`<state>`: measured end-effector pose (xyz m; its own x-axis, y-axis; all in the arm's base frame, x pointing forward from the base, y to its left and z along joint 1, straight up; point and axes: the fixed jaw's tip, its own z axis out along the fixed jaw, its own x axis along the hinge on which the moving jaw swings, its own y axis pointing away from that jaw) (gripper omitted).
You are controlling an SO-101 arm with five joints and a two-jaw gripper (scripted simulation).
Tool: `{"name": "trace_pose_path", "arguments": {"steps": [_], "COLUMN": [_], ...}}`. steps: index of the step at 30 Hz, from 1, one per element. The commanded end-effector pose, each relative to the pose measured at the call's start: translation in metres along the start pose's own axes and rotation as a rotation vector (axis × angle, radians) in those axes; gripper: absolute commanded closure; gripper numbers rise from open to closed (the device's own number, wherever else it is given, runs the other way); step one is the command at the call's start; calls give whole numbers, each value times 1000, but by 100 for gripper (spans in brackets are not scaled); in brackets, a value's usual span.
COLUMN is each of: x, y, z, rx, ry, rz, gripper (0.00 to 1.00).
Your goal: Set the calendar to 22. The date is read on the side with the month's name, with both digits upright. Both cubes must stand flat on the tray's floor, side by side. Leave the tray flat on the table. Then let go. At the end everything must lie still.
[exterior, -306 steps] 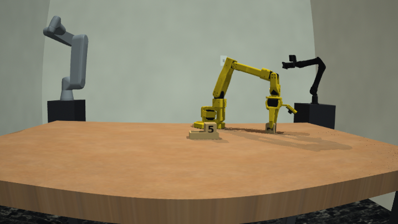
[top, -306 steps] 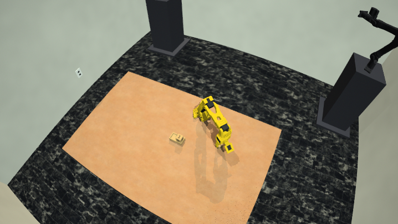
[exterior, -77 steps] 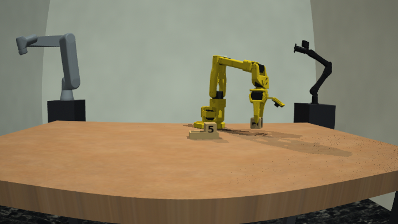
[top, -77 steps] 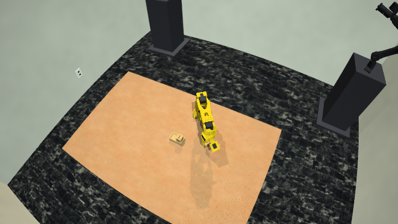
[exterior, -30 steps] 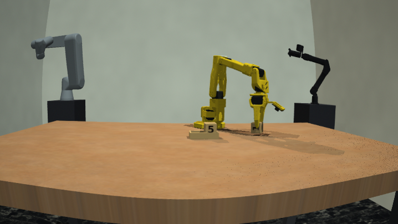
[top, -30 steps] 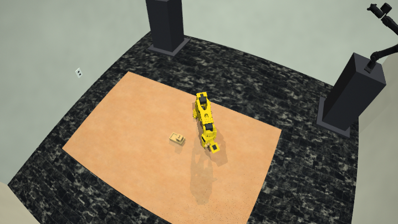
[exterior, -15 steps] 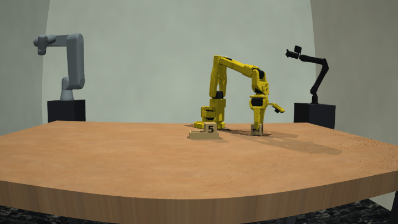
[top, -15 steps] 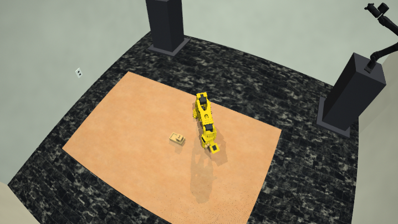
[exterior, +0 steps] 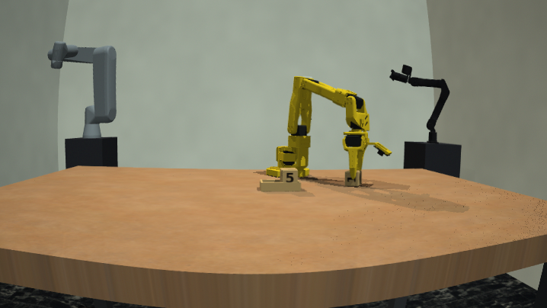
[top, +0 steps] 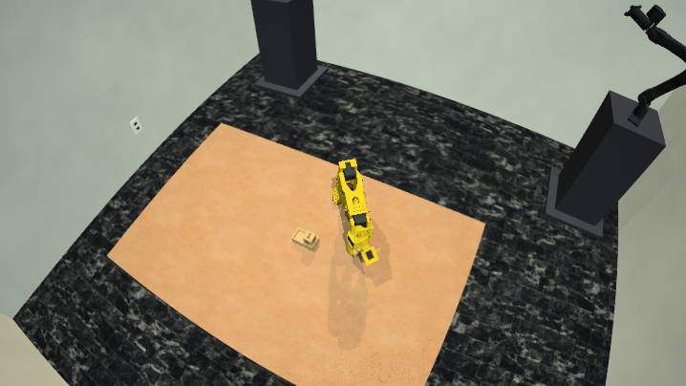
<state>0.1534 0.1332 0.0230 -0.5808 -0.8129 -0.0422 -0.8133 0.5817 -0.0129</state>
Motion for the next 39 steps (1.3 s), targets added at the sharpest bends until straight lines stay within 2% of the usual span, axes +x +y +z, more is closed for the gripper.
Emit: {"name": "trace_pose_path", "arguments": {"steps": [1, 6, 14, 26, 39], "x": [-2, -2, -2, -2, -2], "y": [-2, -2, -2, -2, -2], "z": [-2, -2, -2, -2, -2], "rx": [5, 5, 5, 5, 5], "ry": [-22, -22, -22, -22, -22], "rz": [-1, -1, -1, -1, -1], "gripper": [100, 98, 83, 80, 70]}}
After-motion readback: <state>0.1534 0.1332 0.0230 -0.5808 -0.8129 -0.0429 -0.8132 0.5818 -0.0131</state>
